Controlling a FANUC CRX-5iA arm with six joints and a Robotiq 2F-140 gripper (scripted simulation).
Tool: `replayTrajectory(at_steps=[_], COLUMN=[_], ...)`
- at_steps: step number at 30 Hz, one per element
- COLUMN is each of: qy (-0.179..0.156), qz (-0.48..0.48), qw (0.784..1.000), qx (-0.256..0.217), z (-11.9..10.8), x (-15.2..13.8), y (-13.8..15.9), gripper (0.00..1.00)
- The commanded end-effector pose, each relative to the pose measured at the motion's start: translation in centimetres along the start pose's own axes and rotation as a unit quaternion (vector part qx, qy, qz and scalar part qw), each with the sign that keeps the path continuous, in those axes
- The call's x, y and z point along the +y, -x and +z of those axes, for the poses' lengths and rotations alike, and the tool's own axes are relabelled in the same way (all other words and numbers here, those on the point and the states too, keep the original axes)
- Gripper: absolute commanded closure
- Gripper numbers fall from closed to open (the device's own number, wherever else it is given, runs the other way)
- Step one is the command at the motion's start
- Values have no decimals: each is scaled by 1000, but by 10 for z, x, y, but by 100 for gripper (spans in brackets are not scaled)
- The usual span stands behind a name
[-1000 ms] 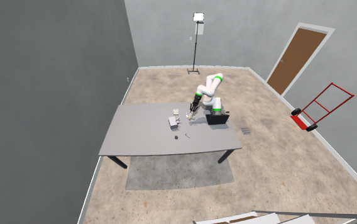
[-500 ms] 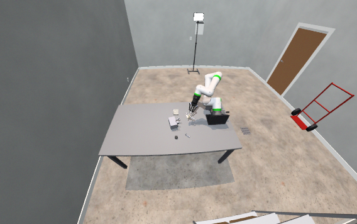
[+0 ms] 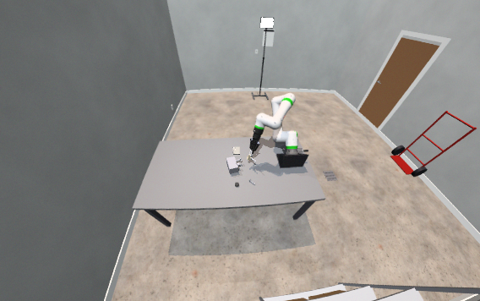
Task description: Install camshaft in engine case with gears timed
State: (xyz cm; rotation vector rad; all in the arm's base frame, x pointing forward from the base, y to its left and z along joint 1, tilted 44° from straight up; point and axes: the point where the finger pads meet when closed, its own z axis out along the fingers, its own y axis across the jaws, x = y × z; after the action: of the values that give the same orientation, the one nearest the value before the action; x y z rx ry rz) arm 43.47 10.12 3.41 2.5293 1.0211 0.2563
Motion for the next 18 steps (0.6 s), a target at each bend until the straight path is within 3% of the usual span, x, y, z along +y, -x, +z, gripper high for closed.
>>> replayTrajectory(at_steps=[1, 6, 7, 12, 18], qy=[2, 0, -3, -6, -8], qz=[135, 199, 261, 358, 478], qw=[990, 979, 964, 930, 872], qx=[-34, -45, -57, -78, -108], z=[3, 4, 4, 4, 5], x=[4, 5, 6, 6, 6], y=[-22, -28, -29, -31, -31], gripper=[86, 86, 86, 86, 86])
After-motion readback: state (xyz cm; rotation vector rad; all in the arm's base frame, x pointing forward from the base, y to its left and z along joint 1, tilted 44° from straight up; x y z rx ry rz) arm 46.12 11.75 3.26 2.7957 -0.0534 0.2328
